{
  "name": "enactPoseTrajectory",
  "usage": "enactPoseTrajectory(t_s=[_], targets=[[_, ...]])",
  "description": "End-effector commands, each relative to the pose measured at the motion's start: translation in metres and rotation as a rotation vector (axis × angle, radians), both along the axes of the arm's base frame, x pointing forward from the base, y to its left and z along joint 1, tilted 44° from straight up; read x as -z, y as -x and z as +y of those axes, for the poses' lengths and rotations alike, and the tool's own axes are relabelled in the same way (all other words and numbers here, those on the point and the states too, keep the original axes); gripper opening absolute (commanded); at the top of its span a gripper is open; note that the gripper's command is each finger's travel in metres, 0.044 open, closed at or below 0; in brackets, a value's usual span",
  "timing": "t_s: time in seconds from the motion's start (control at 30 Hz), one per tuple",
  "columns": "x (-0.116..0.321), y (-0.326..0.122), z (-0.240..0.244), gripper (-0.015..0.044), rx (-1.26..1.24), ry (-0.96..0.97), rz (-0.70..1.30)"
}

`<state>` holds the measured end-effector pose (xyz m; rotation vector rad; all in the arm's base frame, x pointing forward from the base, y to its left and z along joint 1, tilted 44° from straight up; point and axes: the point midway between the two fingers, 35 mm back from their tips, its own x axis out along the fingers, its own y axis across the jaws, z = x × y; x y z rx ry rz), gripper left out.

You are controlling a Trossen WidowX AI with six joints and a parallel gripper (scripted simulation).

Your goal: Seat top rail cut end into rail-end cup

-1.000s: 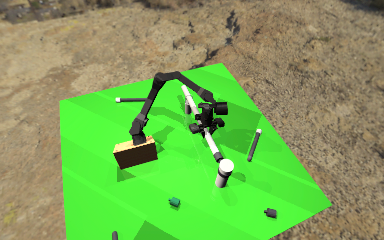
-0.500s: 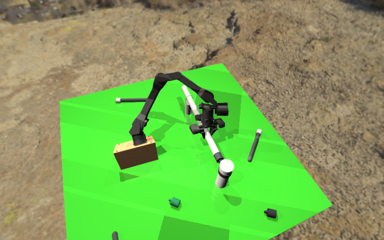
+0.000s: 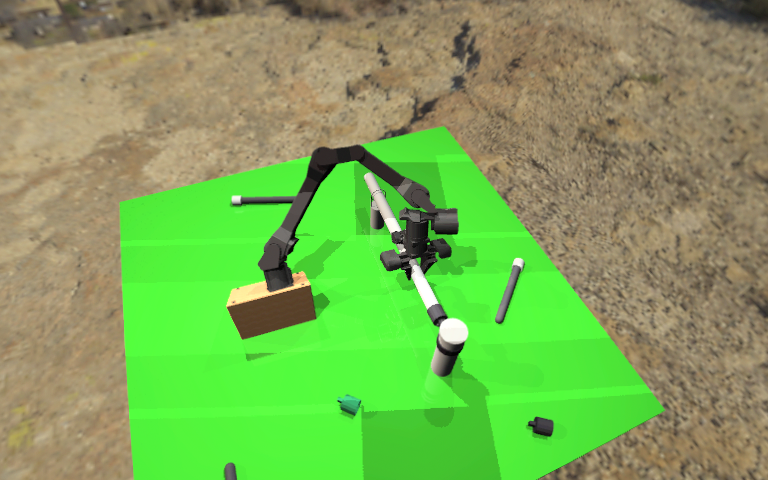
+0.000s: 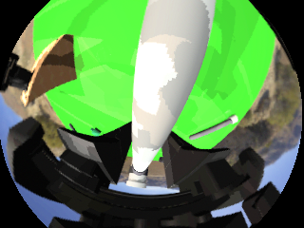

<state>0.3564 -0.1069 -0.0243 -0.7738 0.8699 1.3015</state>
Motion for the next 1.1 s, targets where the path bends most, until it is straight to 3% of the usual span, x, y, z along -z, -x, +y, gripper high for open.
enactPoseTrajectory(t_s=[0.0, 1.07], targets=[[0.002, 0.000, -0.010, 0.0000, 0.004, 0.016, -0.002], [0.011, 0.002, -0.016, 0.0000, -0.003, 0.001, 0.002]])
